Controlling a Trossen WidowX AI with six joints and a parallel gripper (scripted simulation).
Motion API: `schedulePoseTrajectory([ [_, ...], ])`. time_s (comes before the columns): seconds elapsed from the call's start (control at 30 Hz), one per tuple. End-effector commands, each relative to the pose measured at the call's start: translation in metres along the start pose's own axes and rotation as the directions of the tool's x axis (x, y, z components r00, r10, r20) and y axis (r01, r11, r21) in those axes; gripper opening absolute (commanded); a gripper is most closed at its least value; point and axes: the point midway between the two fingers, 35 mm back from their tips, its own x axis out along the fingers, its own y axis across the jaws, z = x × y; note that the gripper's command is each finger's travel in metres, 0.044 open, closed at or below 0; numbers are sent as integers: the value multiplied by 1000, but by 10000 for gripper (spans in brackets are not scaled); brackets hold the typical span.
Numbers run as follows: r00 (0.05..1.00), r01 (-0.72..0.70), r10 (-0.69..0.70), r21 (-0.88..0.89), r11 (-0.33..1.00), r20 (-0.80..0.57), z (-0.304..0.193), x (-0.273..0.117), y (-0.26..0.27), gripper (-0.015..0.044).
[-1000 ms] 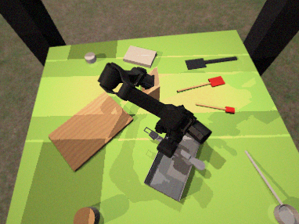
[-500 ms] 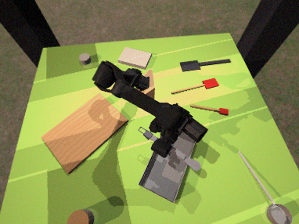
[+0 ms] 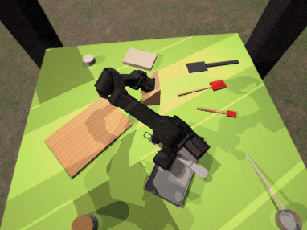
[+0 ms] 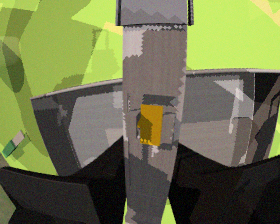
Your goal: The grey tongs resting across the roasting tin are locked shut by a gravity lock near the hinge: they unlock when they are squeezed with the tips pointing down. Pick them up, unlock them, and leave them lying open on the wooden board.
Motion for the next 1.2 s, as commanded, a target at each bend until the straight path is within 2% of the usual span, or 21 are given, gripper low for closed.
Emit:
schedulePoseTrajectory([
  [0.0,994,108,-108,-5,994,-4,-2,-1,1,-150],
  [0.17,977,214,-214,-2,977,-9,-1,-2,3,-150],
  [0.57,978,209,-209,-13,978,-6,2,-2,8,-150],
  [1.17,976,195,-216,-388,901,-11,81,-16,99,-150],
])
